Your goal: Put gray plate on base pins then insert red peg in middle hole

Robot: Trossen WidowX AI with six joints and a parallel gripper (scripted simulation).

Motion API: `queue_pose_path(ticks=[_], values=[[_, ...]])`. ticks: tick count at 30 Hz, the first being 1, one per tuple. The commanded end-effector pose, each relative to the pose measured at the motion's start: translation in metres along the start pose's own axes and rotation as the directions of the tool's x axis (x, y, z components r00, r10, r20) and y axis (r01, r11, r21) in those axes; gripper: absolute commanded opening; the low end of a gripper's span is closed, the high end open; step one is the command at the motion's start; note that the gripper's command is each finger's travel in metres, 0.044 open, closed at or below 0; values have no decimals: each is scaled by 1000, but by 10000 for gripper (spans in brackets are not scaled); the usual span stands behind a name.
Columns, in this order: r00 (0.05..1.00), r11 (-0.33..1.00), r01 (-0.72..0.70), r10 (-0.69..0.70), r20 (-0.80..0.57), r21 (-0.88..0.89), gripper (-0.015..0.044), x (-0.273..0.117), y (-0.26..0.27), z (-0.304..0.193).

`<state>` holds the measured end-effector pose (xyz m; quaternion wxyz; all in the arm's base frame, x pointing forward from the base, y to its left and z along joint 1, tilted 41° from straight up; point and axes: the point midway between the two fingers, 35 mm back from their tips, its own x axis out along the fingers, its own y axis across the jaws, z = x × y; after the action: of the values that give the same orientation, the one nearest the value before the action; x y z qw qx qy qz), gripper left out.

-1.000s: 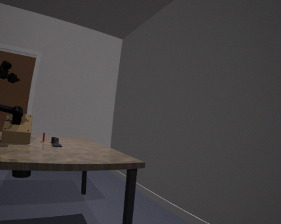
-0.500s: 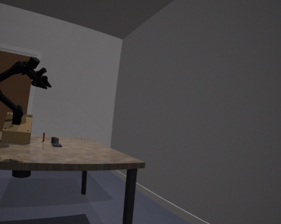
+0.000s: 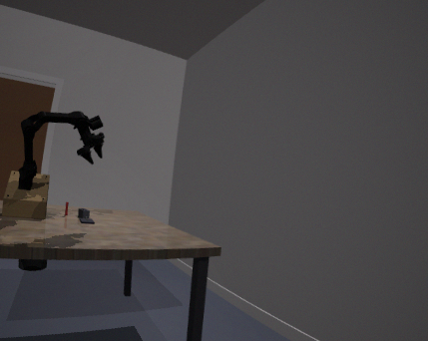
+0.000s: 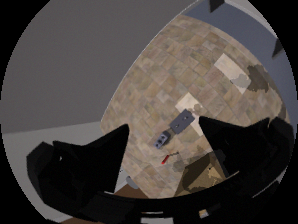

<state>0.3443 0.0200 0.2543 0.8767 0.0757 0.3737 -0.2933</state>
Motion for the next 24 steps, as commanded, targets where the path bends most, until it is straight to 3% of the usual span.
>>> queue_pose_path(ticks=[1,8,16,24], values=[[990,985,94,-78,-118,144,440,47,32,-42],[945,904,296,-230,-234,309,440,109,62,-111],[849,714,529,-434,-302,459,440,171,65,-205],[836,690,548,-456,-304,473,440,177,61,-211]])
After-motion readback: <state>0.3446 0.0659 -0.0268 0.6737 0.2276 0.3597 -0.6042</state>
